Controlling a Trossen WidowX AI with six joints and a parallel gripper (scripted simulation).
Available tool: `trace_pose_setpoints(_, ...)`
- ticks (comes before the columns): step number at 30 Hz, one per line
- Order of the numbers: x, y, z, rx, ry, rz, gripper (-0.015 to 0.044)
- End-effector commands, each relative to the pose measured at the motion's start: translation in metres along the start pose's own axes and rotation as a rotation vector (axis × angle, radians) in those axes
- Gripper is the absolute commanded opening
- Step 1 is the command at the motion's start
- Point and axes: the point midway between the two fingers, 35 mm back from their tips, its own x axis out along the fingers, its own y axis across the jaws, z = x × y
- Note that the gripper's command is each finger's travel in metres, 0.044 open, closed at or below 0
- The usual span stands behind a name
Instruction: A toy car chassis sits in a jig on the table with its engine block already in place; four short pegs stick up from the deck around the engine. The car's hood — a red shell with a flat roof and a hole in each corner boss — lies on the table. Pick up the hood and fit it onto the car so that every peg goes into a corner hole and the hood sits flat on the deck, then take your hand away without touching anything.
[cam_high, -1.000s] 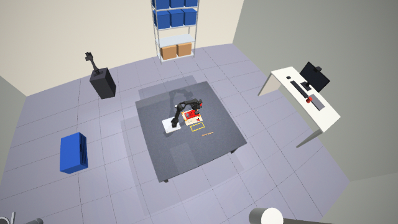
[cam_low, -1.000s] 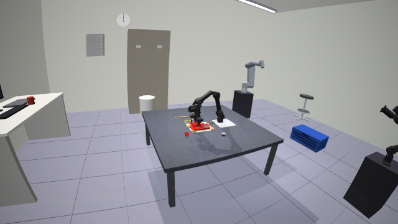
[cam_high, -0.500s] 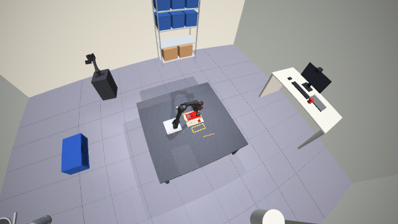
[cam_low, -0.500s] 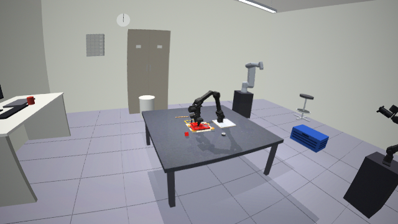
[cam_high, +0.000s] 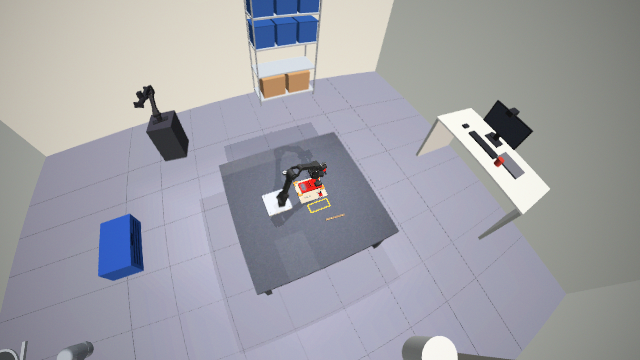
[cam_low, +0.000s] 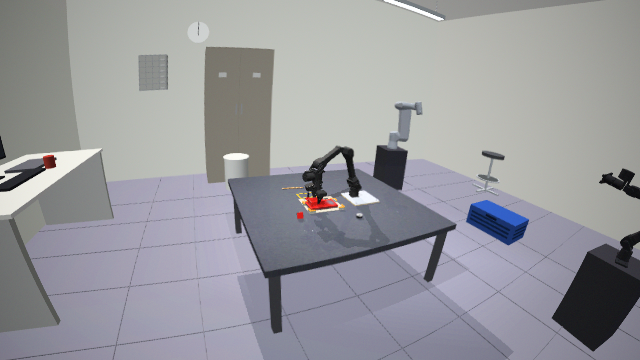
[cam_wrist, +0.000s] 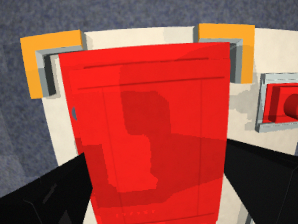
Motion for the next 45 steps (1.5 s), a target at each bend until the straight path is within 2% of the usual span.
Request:
trace_pose_setpoints(1, 0.004, 0.0, -0.001, 0.0, 0.005, -0.002, 0.0)
trace_pose_setpoints(14, 0.004, 0.0, 0.0, 0.0, 0.002, -0.001, 0.0)
trace_pose_setpoints(31, 0.005, 0.0, 0.0, 0.0, 0.002, -0.001, 0.044)
trace_pose_setpoints(35, -0.007, 0.0, 0.001, 0.0, 0.002, -0.001, 0.044)
trace_pose_setpoints(41, -0.061, 0.001, 0.0, 0.0, -0.001, -0.004, 0.044)
trace_pose_setpoints(45, -0.067, 0.001, 0.0, 0.0, -0.001, -0.004, 0.044)
